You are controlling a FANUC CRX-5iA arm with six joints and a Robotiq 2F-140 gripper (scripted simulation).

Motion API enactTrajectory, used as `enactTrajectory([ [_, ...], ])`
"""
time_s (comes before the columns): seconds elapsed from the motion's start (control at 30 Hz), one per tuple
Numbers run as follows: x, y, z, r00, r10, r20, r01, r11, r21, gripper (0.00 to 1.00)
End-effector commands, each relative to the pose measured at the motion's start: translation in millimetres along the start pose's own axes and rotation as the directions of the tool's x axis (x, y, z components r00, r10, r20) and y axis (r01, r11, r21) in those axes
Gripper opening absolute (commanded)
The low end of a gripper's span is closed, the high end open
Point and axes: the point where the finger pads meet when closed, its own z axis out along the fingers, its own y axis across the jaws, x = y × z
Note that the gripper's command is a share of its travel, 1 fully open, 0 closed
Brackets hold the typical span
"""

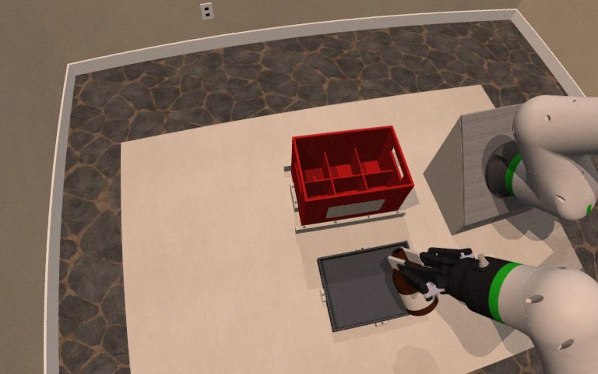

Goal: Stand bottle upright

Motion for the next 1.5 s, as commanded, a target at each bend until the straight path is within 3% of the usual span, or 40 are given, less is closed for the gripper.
enactTrajectory([
  [0.0, -0.1, -0.3, -0.1, 1.000, 0.001, 0.022, -0.001, 1.000, 0.001, 0.00],
  [0.6, 2.6, 2.3, -1.9, 0.994, 0.000, 0.111, 0.001, 1.000, -0.009, 0.00],
  [1.47, 3.0, 2.8, -2.2, 0.993, 0.000, 0.117, 0.001, 1.000, -0.012, 0.00],
])
